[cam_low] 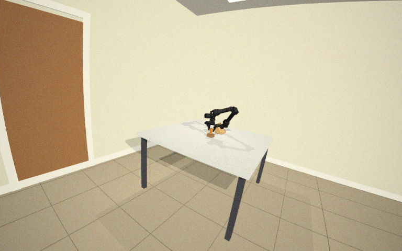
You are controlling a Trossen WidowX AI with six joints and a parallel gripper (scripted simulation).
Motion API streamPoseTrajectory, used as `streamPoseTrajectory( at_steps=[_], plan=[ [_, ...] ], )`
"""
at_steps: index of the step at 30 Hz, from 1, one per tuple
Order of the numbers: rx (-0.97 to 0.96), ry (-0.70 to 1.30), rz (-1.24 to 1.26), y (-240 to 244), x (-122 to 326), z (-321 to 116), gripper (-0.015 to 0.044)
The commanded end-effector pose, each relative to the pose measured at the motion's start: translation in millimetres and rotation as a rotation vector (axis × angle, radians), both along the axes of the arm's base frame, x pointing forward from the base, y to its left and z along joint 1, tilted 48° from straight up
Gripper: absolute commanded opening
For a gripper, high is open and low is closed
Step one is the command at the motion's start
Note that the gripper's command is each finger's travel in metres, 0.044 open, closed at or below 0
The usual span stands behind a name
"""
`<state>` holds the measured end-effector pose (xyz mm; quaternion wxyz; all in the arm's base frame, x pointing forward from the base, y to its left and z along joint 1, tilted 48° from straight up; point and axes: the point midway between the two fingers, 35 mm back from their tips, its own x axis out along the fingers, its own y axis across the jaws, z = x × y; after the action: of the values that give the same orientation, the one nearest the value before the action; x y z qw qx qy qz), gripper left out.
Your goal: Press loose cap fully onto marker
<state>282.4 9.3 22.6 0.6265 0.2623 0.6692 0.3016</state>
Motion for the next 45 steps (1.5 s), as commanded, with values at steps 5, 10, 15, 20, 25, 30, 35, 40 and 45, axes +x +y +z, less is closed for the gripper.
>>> streamPoseTrajectory(
  at_steps=[5,10,15,20,25,30,35,40,45],
  plan=[
    [-0.002,0.000,0.000,-7,2,6,0.0440],
    [-0.003,0.001,0.000,-53,6,49,0.0440],
    [0.001,-0.021,0.019,-53,4,46,0.0388],
    [0.005,-0.043,0.039,-50,3,41,0.0256],
    [0.005,-0.043,0.039,-50,3,41,0.0125],
    [0.005,-0.043,0.039,-50,3,41,0.0000],
    [0.005,-0.043,0.039,-50,3,41,0.0000],
    [0.005,-0.043,0.039,-49,3,40,0.0000],
    [0.006,-0.043,0.039,-44,3,36,0.0000]
  ],
)
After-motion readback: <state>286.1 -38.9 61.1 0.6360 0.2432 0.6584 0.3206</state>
